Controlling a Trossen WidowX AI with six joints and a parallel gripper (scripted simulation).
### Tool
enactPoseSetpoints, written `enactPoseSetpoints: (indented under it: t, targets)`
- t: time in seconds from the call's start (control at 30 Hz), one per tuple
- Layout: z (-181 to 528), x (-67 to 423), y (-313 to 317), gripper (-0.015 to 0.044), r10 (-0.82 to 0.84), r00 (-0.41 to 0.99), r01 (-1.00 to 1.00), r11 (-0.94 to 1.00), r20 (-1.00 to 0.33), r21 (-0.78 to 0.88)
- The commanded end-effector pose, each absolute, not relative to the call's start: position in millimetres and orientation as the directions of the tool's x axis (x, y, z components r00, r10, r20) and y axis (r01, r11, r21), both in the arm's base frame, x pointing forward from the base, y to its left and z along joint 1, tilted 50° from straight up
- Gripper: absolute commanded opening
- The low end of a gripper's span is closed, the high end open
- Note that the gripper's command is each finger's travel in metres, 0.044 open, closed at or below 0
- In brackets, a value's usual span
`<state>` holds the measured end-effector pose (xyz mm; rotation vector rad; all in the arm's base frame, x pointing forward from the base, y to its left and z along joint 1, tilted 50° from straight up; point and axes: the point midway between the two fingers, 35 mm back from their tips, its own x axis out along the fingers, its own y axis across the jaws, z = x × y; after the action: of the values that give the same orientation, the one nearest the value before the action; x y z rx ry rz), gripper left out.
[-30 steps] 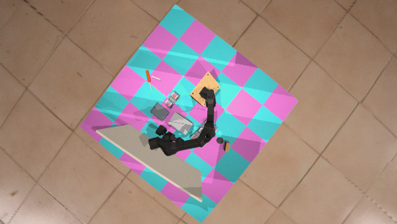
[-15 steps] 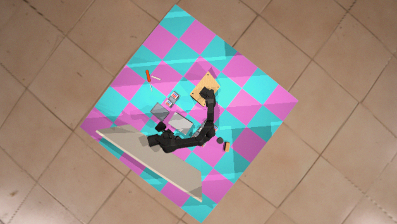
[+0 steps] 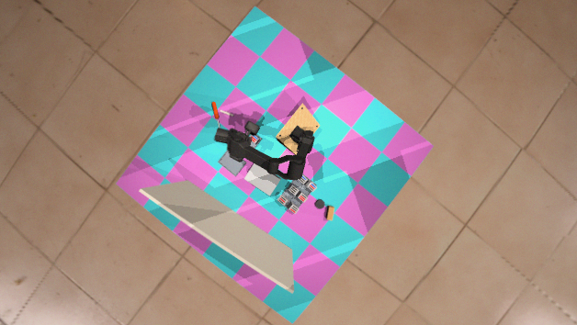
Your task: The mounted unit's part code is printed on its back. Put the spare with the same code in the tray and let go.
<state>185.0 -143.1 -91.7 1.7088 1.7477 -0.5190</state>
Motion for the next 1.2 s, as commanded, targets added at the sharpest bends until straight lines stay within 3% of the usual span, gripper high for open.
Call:
enactPoseSetpoints:
  t: [0.0,0.17,0.37,1.17]
  targets:
    - [-106.8,150.6,-131.7,0.044,0.75,0.033,0.997,-0.068,-0.66,-0.029]
    - [-106.8,150.6,-131.7,0.044,0.75,0.033,0.997,-0.068,-0.66,-0.029]
    - [-137.3,152.9,-107.1,0.03,0.751,0.033,0.997,-0.068,-0.66,-0.028]
    - [-155.2,155.8,-88.9,0.03,0.75,0.034,0.997,-0.069,-0.661,-0.028]
